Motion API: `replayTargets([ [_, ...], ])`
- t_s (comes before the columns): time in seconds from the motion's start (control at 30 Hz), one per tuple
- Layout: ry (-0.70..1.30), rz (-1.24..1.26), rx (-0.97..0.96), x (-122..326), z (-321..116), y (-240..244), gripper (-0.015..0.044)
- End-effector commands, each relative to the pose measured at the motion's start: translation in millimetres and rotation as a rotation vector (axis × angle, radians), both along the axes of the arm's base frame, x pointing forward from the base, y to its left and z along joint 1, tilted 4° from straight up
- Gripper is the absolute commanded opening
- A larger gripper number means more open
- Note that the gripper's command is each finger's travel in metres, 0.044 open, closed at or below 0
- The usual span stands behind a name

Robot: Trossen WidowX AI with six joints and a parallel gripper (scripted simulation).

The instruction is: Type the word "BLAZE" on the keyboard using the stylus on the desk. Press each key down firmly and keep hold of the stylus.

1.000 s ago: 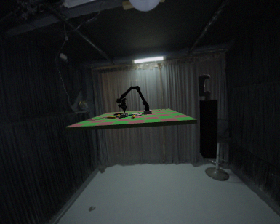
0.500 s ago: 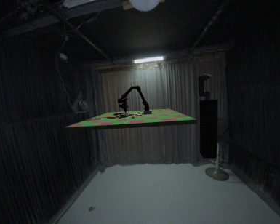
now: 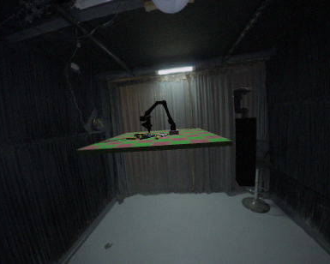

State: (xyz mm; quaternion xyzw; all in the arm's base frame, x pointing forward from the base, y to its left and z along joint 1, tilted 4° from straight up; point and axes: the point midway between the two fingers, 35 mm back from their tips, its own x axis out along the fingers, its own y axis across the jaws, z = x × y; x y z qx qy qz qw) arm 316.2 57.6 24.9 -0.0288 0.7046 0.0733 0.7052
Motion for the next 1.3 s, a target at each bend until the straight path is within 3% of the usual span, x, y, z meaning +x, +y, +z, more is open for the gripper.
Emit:
replayTargets([
  [0.0,-0.006,-0.001,0.003,-3,3,23,0.0000],
  [0.17,-0.005,-0.001,0.008,-13,7,78,0.0000],
  [0.57,-0.005,-0.001,0.008,-12,9,78,0.0000],
  [0.77,-0.005,-0.001,0.008,-13,67,73,0.0000],
  [1.13,-0.002,-0.003,0.007,-13,61,74,0.0000],
  [1.27,-0.002,-0.003,0.007,-12,61,74,0.0105],
])
